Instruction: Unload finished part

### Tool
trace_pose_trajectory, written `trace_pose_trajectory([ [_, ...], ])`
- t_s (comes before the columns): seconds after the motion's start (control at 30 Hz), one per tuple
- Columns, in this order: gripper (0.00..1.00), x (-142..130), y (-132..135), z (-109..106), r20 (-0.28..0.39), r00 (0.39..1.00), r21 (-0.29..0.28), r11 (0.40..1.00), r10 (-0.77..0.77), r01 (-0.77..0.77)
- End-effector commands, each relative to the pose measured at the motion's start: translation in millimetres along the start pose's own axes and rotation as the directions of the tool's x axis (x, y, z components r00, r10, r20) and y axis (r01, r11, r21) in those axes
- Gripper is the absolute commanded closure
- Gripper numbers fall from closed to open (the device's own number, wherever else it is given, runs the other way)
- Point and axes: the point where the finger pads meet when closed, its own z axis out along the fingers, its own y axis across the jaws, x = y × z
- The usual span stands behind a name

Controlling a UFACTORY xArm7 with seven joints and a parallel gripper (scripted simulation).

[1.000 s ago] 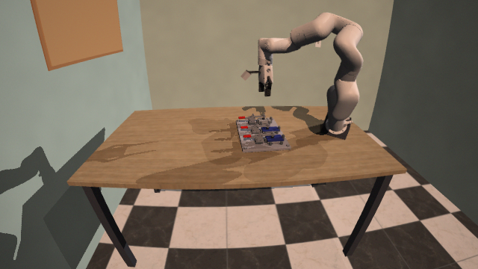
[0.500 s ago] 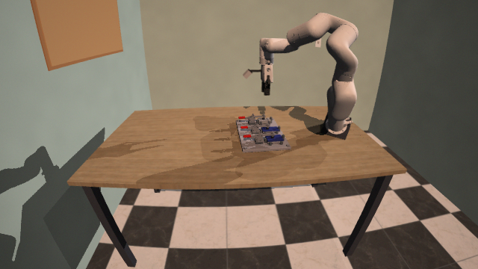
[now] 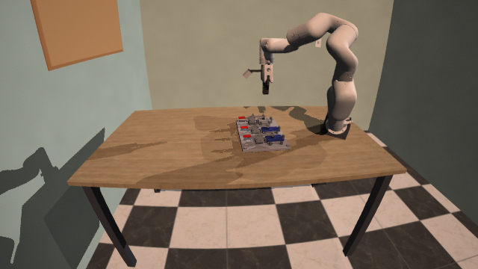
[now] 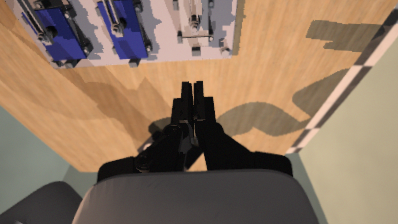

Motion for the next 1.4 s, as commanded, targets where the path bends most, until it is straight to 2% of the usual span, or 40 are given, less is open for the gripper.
trace_pose_trajectory([
  [0.0, 1.0, 0.6, 0.8, -1.7, -0.003, 1.0, -0.003, 1.0, 0.0, 0.0],
  [0.8, 1.0, 0.6, 0.8, -1.7, -0.003, 1.0, -0.003, 1.0, 0.0, 0.0],
  [0.83, 0.0, 0.6, 0.8, -1.7, -0.003, 1.0, -0.003, 1.0, 0.0, 0.0],
  [1.37, 0.0, 0.6, 0.8, -1.7, -0.003, 1.0, -0.003, 1.0, 0.0, 0.0],
])
